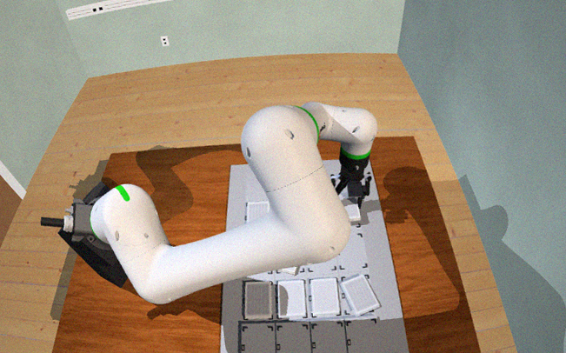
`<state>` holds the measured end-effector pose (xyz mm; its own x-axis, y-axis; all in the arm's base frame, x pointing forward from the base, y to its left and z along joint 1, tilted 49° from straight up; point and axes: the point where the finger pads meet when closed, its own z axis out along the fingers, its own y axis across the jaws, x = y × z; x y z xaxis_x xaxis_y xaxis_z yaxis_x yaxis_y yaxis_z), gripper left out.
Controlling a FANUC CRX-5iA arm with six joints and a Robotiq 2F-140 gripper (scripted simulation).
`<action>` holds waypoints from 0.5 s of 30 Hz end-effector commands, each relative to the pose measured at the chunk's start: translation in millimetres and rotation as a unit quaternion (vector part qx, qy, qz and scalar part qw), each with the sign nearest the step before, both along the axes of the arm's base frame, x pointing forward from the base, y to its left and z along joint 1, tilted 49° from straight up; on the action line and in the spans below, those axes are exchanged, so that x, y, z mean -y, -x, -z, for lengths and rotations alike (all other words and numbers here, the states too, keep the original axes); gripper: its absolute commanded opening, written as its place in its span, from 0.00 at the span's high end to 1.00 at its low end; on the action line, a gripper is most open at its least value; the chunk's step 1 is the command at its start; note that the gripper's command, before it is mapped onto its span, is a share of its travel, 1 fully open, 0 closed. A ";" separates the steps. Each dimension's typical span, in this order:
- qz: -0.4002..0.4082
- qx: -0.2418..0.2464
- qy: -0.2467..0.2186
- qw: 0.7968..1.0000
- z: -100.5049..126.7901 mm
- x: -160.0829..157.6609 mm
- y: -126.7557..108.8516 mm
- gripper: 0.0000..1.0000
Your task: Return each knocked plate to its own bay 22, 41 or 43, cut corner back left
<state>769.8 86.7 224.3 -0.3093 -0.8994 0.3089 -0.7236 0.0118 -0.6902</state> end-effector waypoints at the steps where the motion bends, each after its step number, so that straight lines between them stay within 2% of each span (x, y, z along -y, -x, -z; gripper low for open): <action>1: -0.001 0.001 0.000 1.000 0.7 0.8 -2.1 0.90; 15: -0.001 0.001 0.000 1.000 11.8 8.7 -12.7 0.90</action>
